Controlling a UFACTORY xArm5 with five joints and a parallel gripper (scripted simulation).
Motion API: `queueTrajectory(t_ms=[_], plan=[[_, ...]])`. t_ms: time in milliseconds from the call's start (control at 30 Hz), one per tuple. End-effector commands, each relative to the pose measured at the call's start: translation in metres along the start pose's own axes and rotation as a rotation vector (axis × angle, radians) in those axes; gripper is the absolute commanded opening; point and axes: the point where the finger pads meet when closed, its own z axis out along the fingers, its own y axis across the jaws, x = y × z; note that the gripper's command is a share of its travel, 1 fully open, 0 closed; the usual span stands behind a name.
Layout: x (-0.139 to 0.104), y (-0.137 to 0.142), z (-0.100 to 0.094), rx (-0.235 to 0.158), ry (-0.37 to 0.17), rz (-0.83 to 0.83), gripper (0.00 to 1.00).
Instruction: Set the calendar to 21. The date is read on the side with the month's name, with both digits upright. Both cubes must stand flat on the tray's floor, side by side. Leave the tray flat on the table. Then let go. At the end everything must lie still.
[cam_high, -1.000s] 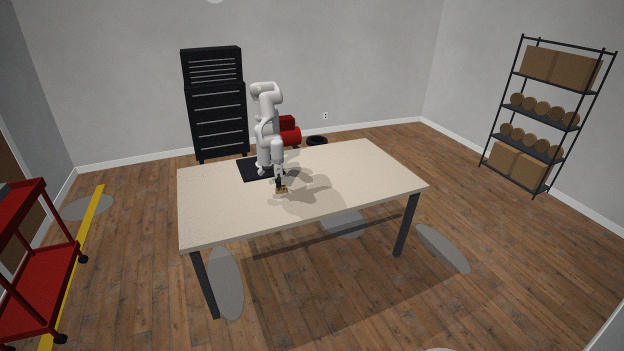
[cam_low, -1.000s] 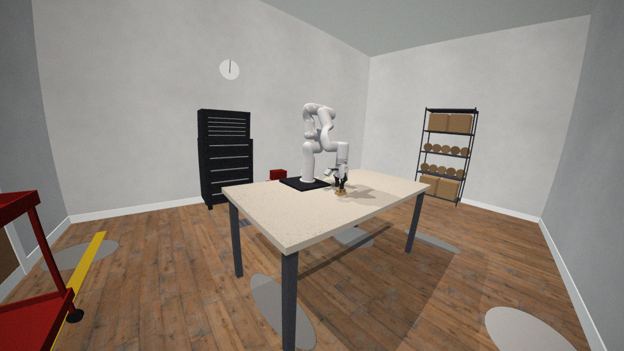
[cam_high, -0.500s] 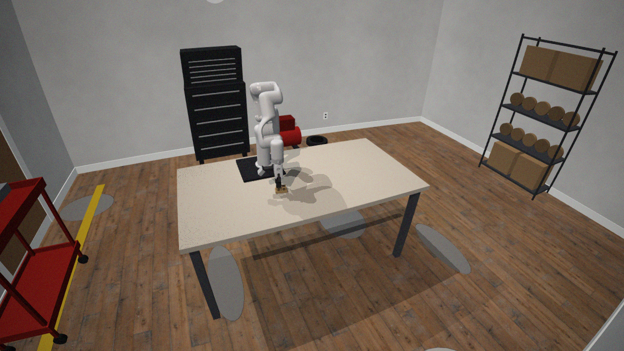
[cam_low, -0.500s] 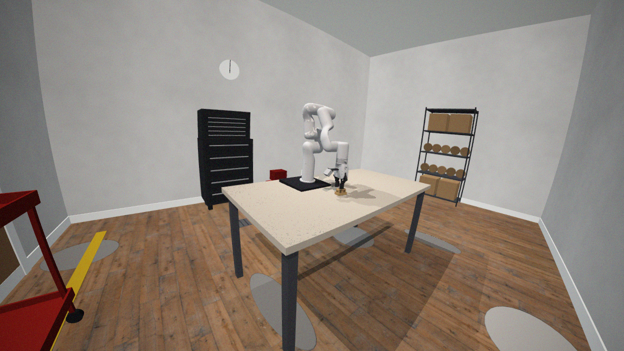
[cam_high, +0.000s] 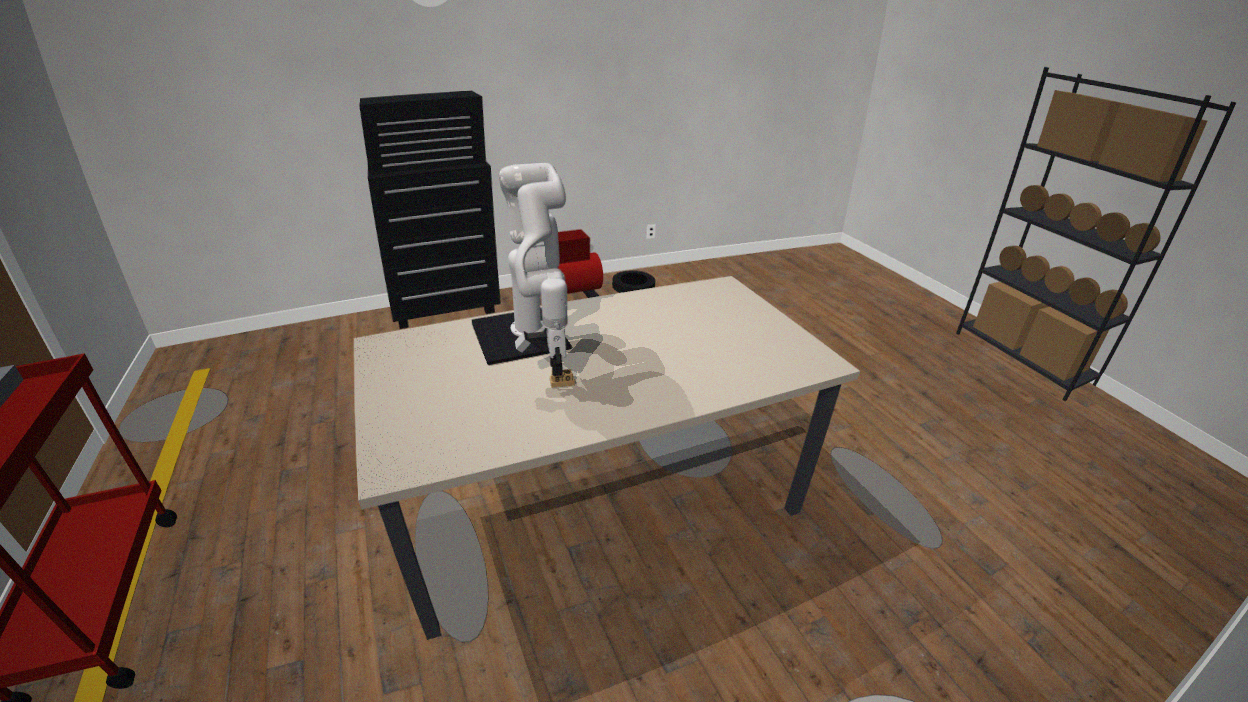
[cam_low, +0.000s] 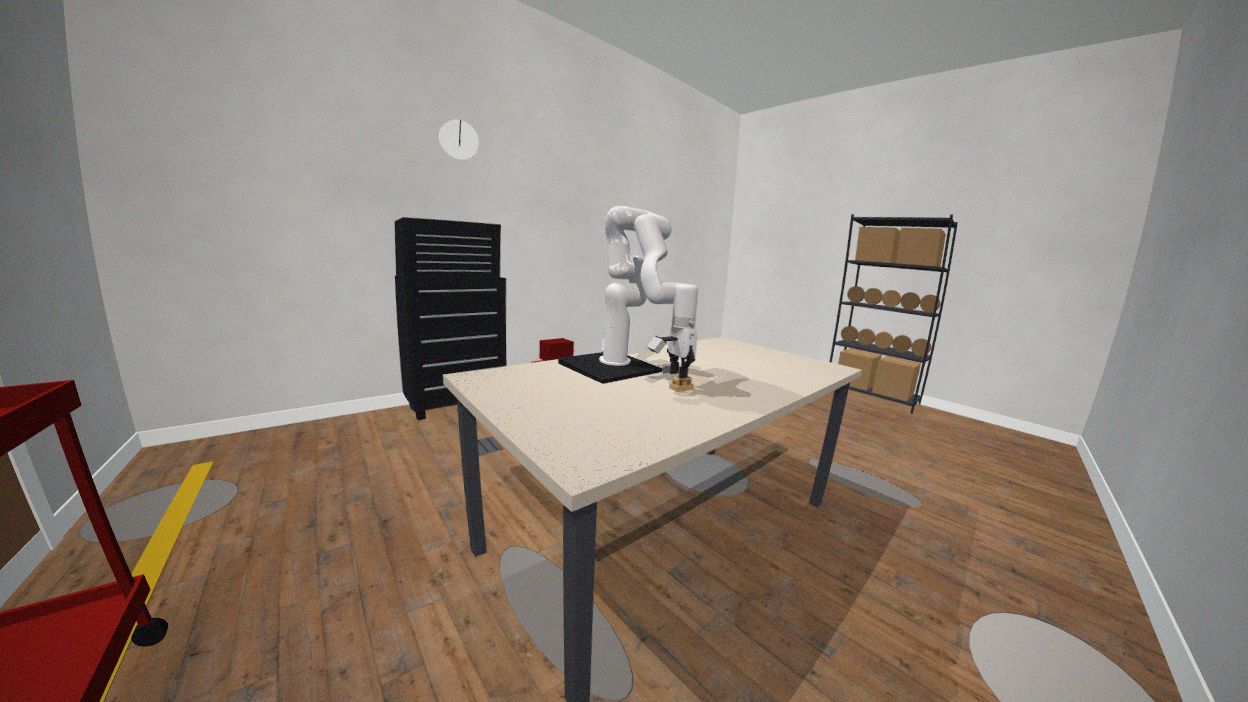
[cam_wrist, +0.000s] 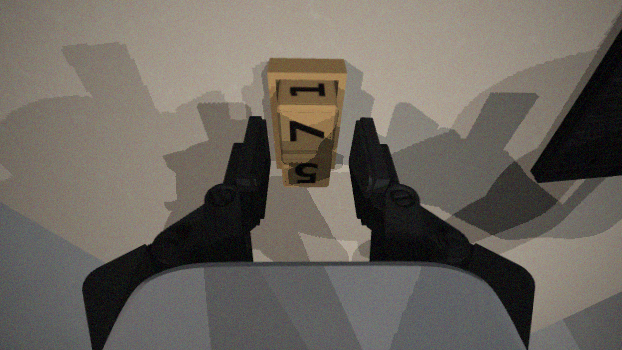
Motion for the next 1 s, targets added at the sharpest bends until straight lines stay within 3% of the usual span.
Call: queueTrajectory(t_ms=[0, 967], plan=[[0.000, -0.001, -0.001, 0.003, -0.001, 0.000, 0.47], [0.000, -0.001, 0.025, 0.003, -0.001, 0.000, 0.47]])
